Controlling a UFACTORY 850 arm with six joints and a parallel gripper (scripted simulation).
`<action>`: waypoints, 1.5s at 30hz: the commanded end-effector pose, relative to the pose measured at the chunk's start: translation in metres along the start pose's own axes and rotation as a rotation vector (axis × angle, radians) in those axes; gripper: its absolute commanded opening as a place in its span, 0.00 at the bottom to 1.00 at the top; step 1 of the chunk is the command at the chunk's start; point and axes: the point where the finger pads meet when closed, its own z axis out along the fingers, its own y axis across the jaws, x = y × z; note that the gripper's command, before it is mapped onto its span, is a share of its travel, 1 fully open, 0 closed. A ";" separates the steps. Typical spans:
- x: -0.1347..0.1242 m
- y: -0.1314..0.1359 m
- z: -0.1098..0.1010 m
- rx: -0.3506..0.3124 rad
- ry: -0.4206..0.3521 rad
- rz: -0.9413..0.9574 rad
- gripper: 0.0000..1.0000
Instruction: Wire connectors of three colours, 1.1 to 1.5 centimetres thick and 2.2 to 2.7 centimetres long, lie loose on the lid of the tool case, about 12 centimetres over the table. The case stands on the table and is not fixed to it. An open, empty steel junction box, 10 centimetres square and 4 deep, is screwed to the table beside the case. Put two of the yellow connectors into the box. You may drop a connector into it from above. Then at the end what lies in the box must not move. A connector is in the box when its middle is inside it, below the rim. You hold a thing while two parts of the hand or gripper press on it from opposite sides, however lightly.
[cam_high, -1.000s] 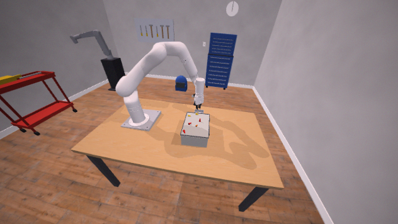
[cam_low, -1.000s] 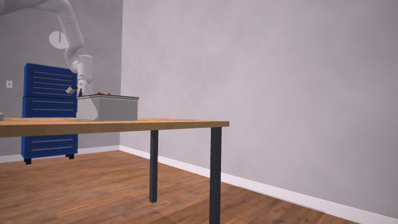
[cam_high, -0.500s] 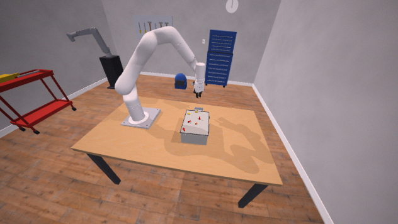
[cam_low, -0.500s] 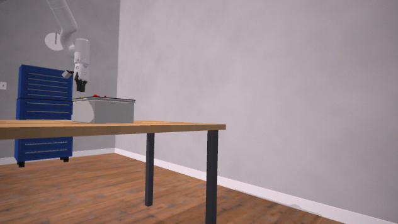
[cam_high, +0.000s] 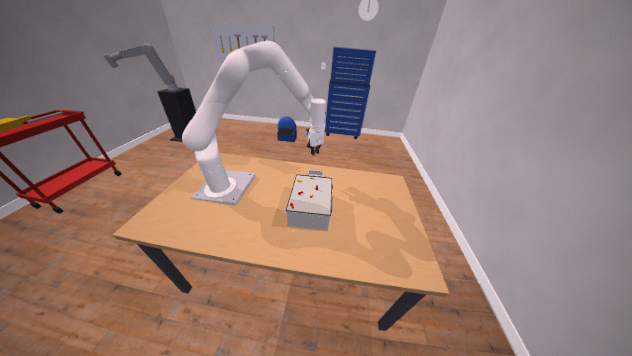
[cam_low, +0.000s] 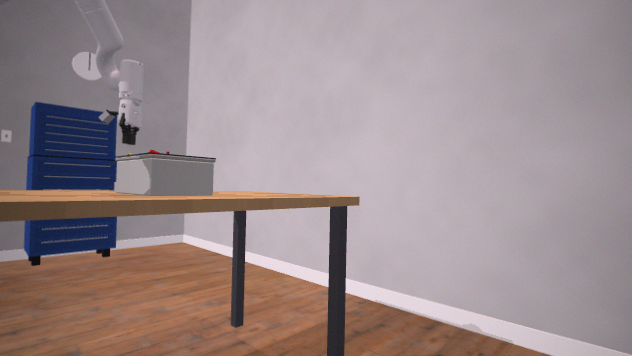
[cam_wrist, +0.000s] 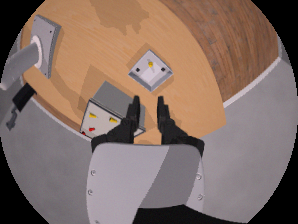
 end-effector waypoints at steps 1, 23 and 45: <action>-0.001 0.000 -0.001 -0.002 -0.001 -0.003 0.29; -0.090 -0.123 0.006 -0.002 -0.003 -0.626 0.29; -0.116 -0.190 0.012 -0.002 -0.002 -0.941 0.29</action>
